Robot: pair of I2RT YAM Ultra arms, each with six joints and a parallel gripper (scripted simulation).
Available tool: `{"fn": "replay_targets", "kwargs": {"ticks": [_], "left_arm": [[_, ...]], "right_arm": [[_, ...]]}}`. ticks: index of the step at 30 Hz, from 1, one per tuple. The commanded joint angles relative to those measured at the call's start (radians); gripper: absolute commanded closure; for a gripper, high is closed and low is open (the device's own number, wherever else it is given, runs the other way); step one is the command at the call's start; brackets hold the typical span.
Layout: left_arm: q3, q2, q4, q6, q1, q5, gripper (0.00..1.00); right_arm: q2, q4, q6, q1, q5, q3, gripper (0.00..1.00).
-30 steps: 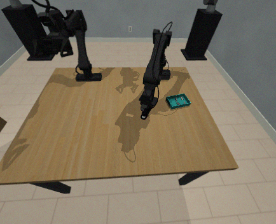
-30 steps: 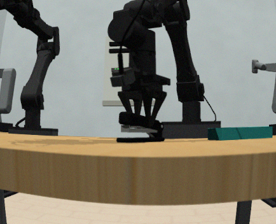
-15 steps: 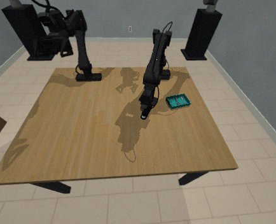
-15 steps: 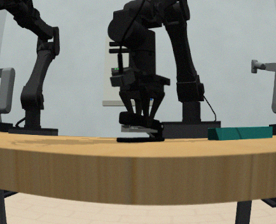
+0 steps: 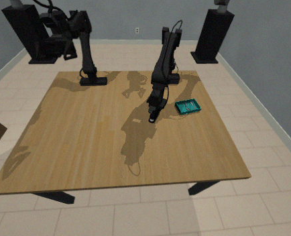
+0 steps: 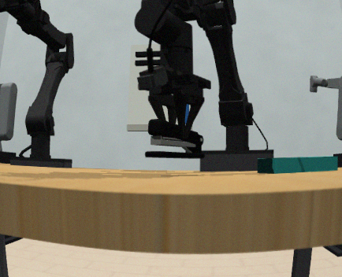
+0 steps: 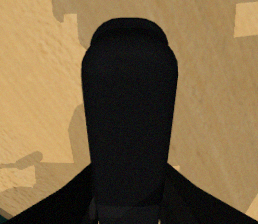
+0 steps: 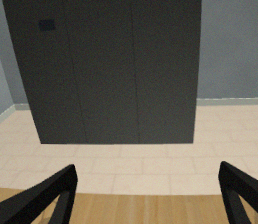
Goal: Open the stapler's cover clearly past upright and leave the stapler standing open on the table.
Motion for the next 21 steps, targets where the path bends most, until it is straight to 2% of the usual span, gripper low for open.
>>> {"fn": "replay_targets", "kwargs": {"ticks": [1,6,8,15,21], "left_arm": [[0.033,-0.047,-0.034,-0.028,-0.01,0.002,0.78],[-0.083,-0.111,0.034,-0.134,-0.067,0.005,0.78],[-0.083,-0.111,0.034,-0.134,-0.067,0.005,0.78],[-0.351,-0.277,0.102,-0.362,-0.282,0.016,0.78],[-0.483,-0.37,0.137,-0.554,-0.497,0.012,0.78]], "right_arm": [[0.006,-0.001,-0.003,0.007,0.008,0.027,0.0],[0.006,-0.001,-0.003,0.007,0.008,0.027,0.0],[0.006,-0.001,-0.003,0.007,0.008,0.027,0.0],[0.006,-0.001,-0.003,0.007,0.008,0.027,0.0],[0.006,-0.001,-0.003,0.007,0.008,0.027,0.0]]}}
